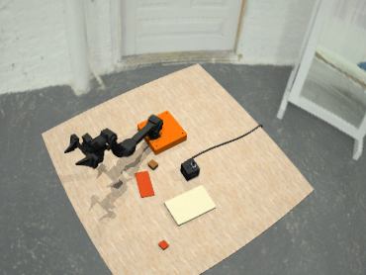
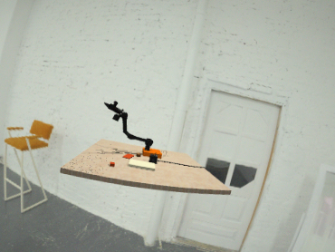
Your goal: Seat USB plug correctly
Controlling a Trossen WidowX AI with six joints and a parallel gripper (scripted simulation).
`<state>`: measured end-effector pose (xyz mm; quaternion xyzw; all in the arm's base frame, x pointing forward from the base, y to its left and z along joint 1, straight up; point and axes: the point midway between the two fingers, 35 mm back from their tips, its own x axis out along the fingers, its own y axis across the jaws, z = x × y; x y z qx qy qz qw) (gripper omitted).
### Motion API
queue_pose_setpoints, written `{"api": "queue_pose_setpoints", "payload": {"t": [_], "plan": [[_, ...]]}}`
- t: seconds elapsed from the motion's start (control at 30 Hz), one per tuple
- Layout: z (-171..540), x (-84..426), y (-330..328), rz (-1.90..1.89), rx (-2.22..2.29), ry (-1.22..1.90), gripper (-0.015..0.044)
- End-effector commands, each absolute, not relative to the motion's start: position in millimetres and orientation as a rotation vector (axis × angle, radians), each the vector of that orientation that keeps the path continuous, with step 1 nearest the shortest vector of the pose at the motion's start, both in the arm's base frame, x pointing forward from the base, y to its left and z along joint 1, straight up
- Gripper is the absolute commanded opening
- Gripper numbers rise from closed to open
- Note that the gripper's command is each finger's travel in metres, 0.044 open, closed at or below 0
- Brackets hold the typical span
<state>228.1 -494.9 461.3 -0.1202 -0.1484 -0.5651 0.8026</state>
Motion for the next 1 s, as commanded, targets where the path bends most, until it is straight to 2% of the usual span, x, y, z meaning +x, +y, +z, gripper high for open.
{"api": "queue_pose_setpoints", "payload": {"t": [0.0,0.07,0.4,0.63,0.77,0.97], "plan": [[467.3,222.2,-492.7,-1.219,-0.274,-0.324,0.0426],[508.7,182.1,-474.0,-1.281,-0.412,-0.363,0.0440],[596.6,108.8,-406.0,-1.407,-0.792,-0.428,0.0440],[656.0,51.9,-329.1,-1.583,-1.194,-0.446,0.0440],[669.5,35.1,-278.9,-1.651,-1.295,-0.545,0.0440],[699.5,2.5,-193.9,-1.871,-1.670,-0.511,0.0440]]}}
